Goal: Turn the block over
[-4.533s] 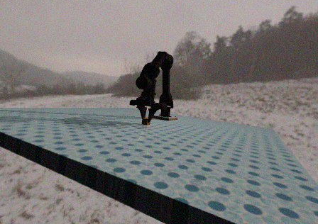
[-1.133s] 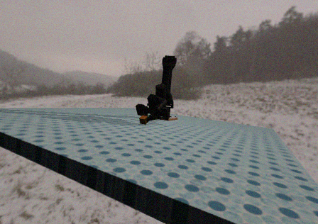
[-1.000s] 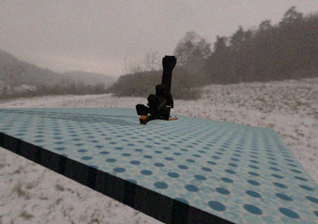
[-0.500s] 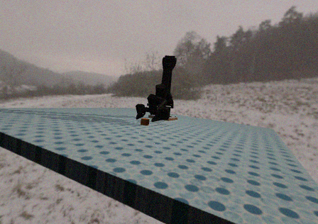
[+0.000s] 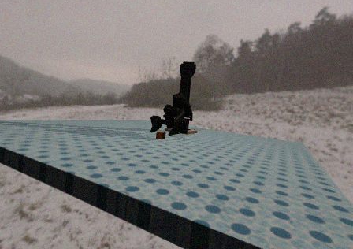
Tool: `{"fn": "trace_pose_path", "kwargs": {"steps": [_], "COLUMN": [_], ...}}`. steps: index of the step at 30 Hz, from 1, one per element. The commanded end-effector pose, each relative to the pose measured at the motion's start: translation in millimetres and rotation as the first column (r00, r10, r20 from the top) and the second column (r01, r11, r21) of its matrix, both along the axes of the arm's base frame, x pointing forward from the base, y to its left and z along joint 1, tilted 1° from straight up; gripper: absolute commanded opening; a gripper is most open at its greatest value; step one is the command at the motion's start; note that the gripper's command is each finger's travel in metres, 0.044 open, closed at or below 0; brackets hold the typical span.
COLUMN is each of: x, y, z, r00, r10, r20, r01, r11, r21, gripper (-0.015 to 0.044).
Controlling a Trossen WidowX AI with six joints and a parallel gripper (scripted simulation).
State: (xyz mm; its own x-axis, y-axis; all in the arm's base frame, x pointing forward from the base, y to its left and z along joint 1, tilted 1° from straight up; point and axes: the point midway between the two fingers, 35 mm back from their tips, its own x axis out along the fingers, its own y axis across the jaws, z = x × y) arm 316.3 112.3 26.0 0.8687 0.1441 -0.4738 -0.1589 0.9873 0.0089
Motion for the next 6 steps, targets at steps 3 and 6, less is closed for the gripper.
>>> {"fn": "trace_pose_path", "kwargs": {"steps": [3, 6], "x": [0.2, 0.2], "y": [-0.8, -0.8], "z": [0.1, 0.1], "r00": [1.000, 1.000], "r10": [-0.003, -0.003], "r20": [0.003, 0.003], "r01": [0.003, 0.003], "r11": [1.000, 1.000], "r21": [-0.007, -0.007], "gripper": [0.0440, 0.0440]}}
